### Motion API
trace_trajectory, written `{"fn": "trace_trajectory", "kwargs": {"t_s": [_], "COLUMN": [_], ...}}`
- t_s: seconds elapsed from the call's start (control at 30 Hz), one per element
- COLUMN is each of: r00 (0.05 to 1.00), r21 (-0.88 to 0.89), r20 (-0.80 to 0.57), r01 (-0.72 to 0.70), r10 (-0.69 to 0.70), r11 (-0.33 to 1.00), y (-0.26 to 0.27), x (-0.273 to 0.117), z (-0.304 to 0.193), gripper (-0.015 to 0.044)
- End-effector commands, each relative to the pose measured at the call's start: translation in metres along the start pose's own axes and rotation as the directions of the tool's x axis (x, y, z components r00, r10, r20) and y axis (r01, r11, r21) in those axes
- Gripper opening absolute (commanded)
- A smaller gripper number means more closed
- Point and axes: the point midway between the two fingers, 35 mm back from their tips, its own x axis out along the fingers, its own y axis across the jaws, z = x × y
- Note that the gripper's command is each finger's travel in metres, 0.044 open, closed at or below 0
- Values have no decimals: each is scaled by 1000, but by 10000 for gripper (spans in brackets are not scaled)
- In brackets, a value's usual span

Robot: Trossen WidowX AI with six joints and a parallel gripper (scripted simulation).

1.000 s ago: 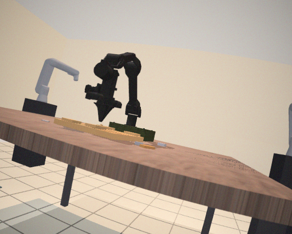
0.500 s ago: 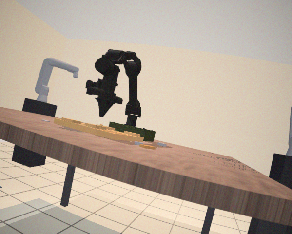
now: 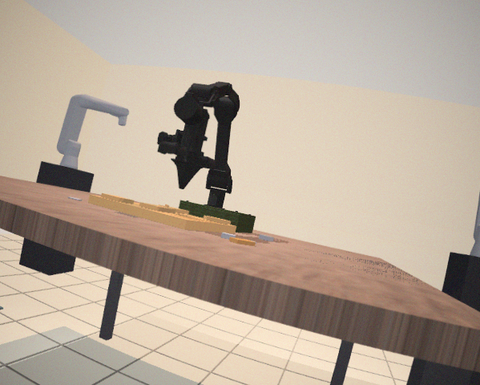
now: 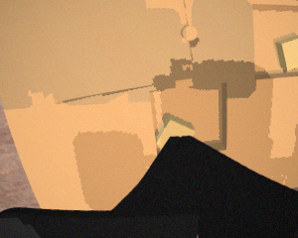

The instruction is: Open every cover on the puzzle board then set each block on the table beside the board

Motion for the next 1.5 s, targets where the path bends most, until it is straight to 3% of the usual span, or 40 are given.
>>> {"fn": "trace_trajectory", "kwargs": {"t_s": [0.0,0.77,1.47], "r00": [1000,1000,1000], "r21": [29,172,176], "r20": [2,5,6], "r01": [0,2,3], "r10": [0,-3,-4], "r11": [1000,985,984], "y": [-21,-145,-150], "x": [-3,7,58], "z": [2,25,27], "gripper": [0,0,0]}}
